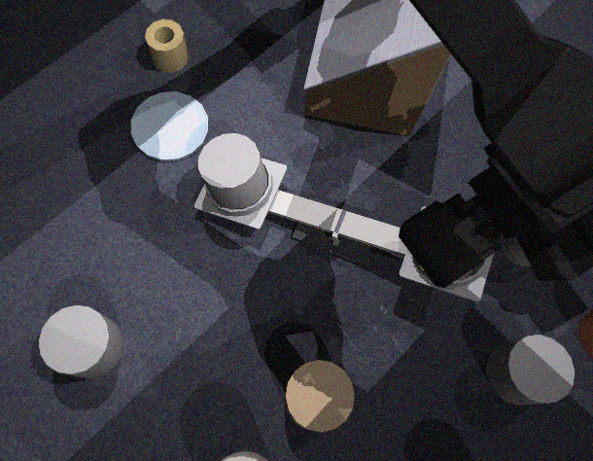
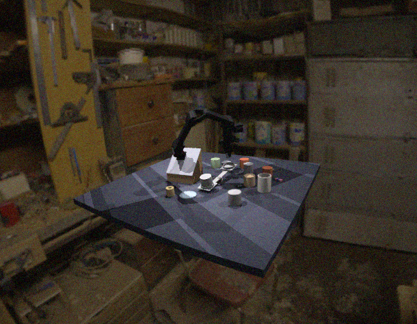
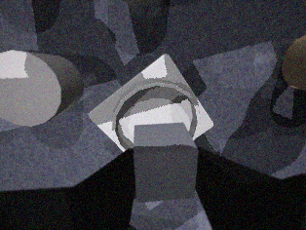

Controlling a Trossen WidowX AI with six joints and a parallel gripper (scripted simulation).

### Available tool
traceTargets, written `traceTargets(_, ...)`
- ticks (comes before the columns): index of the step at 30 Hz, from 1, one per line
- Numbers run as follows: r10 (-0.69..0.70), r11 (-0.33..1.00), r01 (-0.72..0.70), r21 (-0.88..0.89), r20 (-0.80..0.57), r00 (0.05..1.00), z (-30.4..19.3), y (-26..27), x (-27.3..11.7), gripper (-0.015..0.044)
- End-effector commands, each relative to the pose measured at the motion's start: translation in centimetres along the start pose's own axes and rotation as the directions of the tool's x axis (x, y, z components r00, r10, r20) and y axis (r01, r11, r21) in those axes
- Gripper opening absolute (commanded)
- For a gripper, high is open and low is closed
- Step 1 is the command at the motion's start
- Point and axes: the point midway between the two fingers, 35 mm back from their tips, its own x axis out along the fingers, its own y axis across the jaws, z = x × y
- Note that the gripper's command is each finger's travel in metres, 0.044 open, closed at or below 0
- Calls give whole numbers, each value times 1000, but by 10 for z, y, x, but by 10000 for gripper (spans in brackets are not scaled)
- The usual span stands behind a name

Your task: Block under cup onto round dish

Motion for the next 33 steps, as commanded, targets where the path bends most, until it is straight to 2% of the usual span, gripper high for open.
traceTargets(1,1,1000,-1,9,2,1000,-3,-2,-31,0)
traceTargets(10,9,1000,-9,13,6,1000,-5,-7,-31,0)
traceTargets(33,90,995,-94,41,85,992,-64,-102,-6,0)
